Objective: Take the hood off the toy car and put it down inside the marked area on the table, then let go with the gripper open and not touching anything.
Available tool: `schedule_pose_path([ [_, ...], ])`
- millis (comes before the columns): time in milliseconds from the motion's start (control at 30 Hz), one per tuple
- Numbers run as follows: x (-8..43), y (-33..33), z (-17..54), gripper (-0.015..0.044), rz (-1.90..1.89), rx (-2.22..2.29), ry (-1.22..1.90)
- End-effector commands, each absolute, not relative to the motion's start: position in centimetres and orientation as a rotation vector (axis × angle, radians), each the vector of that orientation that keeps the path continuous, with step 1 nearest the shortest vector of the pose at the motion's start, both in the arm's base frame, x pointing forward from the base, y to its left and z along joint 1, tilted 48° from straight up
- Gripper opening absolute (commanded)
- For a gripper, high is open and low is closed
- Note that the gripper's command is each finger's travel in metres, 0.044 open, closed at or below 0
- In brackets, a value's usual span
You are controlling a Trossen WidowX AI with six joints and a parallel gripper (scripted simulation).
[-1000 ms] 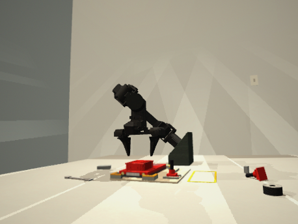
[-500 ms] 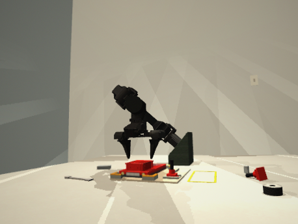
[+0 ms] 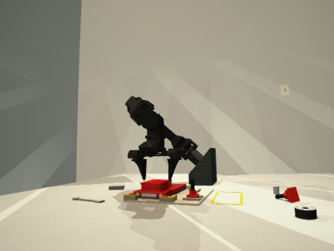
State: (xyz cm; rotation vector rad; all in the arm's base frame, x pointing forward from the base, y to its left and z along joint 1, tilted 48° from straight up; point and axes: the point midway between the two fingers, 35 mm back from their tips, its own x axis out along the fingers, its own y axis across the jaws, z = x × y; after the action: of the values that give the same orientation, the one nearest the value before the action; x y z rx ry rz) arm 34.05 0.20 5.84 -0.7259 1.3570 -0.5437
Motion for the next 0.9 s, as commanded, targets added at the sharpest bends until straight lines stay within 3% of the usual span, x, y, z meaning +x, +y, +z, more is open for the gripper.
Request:
schedule_pose_path([
  [0,33.97,-0.02,5.64,0.0440,-0.545,-0.734,1.360],
  [867,34.15,-0.96,4.79,0.0440,-0.545,-0.735,1.360],
])
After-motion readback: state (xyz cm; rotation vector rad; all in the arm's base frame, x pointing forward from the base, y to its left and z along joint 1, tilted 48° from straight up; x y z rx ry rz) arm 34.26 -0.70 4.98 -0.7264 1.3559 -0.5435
